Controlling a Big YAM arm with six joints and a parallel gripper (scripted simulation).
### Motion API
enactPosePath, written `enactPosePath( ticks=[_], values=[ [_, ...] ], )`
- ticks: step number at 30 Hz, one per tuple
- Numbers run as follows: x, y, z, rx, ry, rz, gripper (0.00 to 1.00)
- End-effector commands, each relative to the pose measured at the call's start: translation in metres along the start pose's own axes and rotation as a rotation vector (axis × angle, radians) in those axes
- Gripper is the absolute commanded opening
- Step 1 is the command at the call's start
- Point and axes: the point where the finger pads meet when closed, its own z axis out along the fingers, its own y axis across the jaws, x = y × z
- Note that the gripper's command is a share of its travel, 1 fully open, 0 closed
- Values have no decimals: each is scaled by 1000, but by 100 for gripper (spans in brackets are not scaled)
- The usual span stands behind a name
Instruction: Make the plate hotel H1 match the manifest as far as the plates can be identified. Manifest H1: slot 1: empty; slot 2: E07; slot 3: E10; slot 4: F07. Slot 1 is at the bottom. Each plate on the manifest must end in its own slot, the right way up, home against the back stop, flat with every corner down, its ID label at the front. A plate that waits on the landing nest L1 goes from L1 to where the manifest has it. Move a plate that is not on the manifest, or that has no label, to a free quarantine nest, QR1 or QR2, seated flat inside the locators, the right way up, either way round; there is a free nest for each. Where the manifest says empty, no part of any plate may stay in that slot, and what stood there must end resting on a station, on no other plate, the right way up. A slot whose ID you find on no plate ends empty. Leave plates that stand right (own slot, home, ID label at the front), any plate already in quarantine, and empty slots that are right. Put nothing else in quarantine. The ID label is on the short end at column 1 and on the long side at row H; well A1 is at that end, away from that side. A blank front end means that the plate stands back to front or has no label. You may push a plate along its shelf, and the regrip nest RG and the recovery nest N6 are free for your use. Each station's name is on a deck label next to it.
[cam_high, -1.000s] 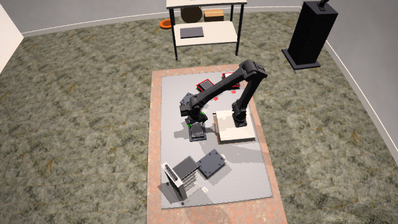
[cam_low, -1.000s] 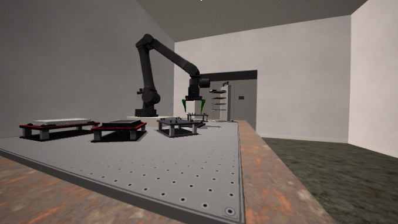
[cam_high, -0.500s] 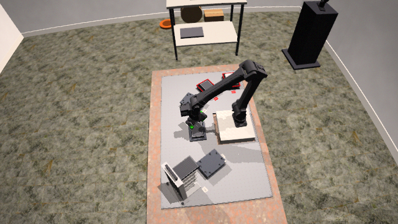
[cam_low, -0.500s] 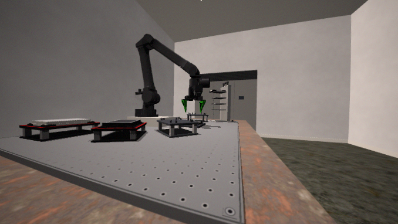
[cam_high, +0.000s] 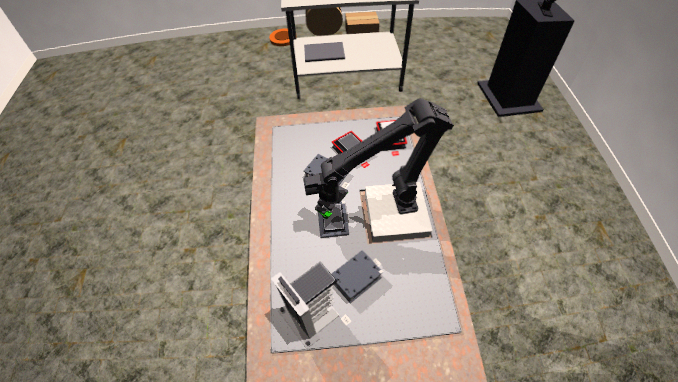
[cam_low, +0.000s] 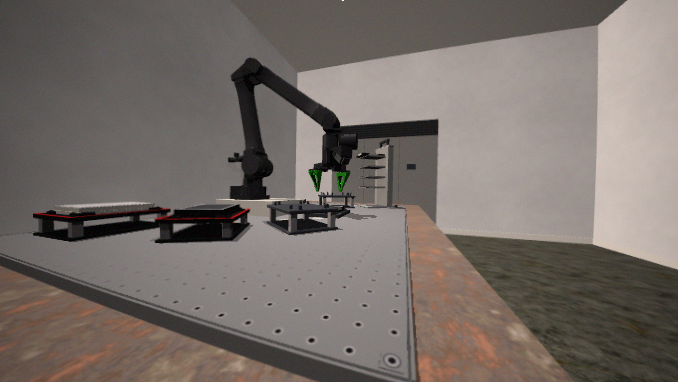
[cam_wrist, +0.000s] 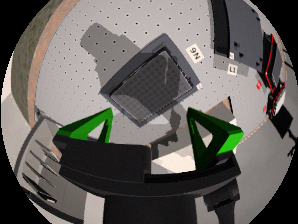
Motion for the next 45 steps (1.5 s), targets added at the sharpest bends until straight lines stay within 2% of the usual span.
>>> enactPosePath(
  ticks=[1,45],
  values=[
    [-13,7,-13,-22,-25,-85,100],
    [-13,7,-13,-13,-33,-882,100]
  ],
)
